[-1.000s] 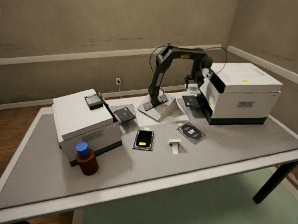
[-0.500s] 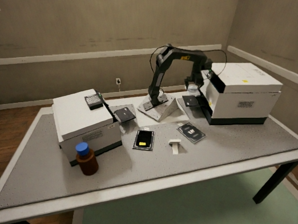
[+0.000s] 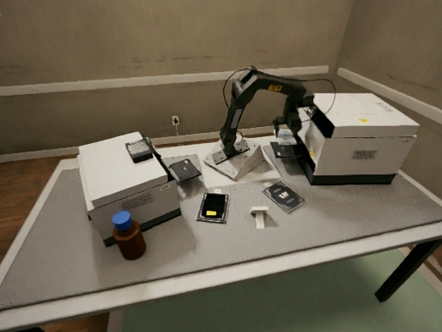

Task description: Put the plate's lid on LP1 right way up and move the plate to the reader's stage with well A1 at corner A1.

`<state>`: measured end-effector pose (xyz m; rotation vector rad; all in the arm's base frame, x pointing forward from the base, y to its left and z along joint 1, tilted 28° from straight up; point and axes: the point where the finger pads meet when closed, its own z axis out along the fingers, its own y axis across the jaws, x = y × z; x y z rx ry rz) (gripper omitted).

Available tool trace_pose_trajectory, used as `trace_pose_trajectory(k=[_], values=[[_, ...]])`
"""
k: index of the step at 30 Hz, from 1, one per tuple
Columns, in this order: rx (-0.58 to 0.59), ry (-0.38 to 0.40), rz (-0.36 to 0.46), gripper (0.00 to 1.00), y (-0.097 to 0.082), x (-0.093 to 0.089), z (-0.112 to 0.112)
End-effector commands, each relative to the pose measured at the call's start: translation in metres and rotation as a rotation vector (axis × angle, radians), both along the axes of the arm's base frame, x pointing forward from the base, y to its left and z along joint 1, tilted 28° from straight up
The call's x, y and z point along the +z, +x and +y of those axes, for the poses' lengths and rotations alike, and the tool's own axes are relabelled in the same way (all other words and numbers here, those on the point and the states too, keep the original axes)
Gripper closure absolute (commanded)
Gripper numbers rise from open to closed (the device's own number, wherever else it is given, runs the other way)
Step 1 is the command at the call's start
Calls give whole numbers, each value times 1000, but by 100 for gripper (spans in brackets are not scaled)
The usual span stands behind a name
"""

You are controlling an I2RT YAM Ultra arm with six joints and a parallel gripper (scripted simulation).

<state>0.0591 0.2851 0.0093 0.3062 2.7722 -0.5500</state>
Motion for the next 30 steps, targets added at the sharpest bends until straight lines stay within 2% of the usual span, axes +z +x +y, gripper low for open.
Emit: trace_pose_trajectory(k=[1, 12, 13, 23, 30], values=[[13, 25, -13, 14, 6, 2, -1], [15, 25, -13, 14, 9, -9, -5], [32, 25, -13, 14, 5, -10, -5], [23, -12, -10, 14, 10, -31, -16], [26, 3, -11, 14, 12, -34, -15]])
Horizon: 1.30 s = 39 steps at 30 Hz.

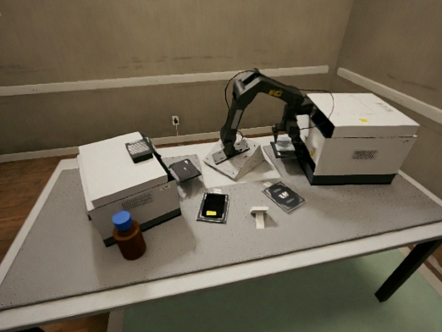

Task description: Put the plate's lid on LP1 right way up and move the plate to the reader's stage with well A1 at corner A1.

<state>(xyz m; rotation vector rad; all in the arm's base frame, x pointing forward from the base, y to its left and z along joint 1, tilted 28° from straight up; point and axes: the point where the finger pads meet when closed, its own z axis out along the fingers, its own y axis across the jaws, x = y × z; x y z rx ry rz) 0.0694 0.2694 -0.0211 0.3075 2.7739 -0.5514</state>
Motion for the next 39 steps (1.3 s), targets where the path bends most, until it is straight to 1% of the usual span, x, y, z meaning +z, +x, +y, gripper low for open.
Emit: trace_pose_trajectory(k=[1, 4, 7, 10, 12, 16, 17, 19, 22, 29, 39], values=[[27, -6, -12, 14, 2, -7, -2], [17, -12, -12, 14, 5, -12, -5], [21, 5, -13, 14, 6, -11, -4], [24, -12, -12, 14, 6, -19, -8], [17, -8, -12, 14, 8, -20, -9], [17, 4, -13, 14, 9, -20, -8], [35, 23, -15, 14, 5, -18, 0], [35, 33, -16, 14, 5, -17, 4], [35, 21, -15, 14, 5, -13, 1], [35, 30, -16, 14, 4, -8, 2], [34, 37, -17, 14, 4, -6, 4]])
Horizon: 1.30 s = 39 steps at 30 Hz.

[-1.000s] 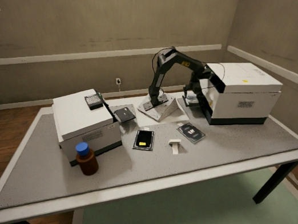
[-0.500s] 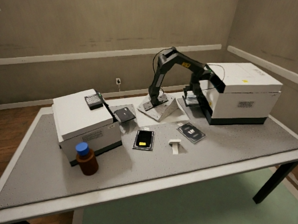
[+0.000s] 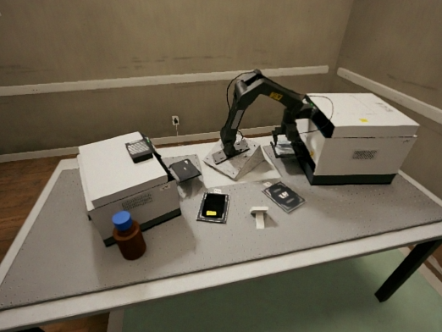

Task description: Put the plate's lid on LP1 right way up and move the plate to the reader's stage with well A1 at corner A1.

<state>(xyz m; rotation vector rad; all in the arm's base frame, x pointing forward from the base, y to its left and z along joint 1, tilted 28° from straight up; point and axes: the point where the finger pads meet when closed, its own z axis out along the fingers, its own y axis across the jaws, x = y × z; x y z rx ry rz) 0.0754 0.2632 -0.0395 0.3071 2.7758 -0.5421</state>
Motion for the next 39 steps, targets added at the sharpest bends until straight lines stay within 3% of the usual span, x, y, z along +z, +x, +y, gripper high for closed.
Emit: trace_pose_trajectory(k=[1, 35, 39], values=[[32, 31, -17, 14, -2, 13, 11], [19, 65, -24, 14, -1, 10, 18], [15, 25, -21, 14, 0, 4, 5]])
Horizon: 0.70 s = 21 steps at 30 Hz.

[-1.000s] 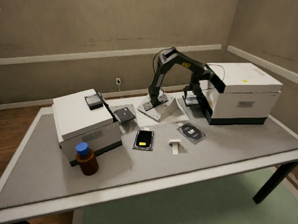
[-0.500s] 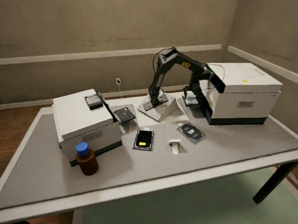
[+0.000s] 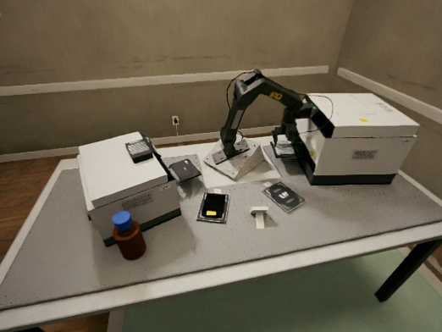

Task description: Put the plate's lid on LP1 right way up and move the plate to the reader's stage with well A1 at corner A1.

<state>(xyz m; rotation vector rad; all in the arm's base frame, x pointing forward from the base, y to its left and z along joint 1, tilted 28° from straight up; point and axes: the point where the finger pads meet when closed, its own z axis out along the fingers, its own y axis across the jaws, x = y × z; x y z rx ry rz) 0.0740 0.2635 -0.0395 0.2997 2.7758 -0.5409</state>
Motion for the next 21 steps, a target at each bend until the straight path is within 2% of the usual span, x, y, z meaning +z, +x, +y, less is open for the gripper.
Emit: trace_pose_trajectory(k=[1, 21], values=[[9, 14, -19, 14, 1, 2, 0], [12, -2, -14, 14, 5, -3, -7]])
